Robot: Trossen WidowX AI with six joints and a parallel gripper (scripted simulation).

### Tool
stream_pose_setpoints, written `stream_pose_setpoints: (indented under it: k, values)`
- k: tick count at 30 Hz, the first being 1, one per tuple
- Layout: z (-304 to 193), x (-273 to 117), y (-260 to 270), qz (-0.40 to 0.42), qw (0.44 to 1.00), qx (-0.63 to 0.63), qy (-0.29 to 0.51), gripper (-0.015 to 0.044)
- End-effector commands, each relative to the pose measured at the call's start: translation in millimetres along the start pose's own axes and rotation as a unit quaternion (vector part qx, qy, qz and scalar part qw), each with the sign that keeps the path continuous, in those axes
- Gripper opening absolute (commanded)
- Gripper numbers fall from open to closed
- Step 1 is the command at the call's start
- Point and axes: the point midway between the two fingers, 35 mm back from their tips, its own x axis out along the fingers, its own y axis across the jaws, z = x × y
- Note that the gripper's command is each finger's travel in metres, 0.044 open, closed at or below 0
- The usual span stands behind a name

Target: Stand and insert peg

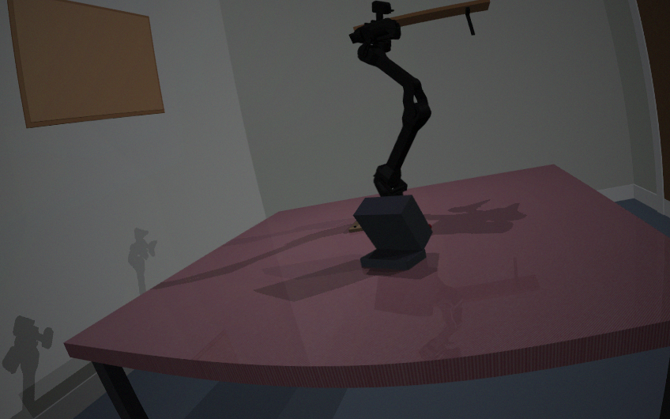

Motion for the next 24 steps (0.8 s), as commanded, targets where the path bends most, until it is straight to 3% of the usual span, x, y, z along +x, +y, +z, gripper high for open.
stream_pose_setpoints:
  k: [1,24]
  values:
    - [-23.4,-0.5,-9.4,-0.002,0.998,-0.051,0.034,0.044]
    - [-111.1,-24.3,-40.1,0.023,0.95,-0.242,0.196,0.044]
